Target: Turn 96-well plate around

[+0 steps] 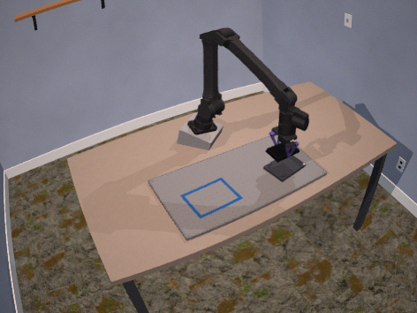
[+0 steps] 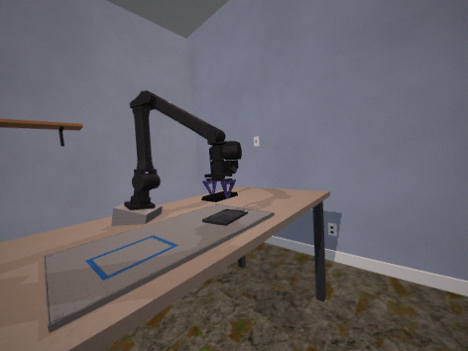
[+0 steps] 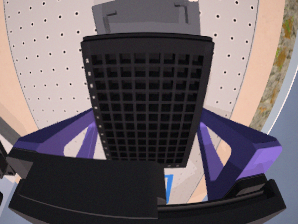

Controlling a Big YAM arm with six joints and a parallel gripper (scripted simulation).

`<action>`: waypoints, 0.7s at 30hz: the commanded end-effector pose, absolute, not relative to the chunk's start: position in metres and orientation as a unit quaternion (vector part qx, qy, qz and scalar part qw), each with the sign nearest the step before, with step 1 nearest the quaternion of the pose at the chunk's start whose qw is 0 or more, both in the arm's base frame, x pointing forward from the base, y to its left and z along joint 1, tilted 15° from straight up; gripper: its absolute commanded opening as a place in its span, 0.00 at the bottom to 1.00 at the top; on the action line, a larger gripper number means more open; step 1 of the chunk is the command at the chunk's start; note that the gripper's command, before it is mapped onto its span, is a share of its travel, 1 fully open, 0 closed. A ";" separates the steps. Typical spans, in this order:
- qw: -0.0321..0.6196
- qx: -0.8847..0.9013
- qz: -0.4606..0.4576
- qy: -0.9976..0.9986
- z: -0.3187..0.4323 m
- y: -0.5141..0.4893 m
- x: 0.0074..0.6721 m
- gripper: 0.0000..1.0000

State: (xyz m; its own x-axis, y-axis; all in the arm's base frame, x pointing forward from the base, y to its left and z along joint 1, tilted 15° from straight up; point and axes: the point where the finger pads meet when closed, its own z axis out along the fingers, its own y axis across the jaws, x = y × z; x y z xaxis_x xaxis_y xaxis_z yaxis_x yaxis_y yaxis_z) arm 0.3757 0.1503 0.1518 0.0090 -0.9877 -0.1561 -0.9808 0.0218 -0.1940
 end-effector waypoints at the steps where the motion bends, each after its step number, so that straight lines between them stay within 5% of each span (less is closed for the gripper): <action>1: 0.157 -0.640 -0.017 0.752 0.175 0.140 0.388 0.00; 21: 0.150 -0.643 -0.019 0.751 0.156 0.080 0.382 0.00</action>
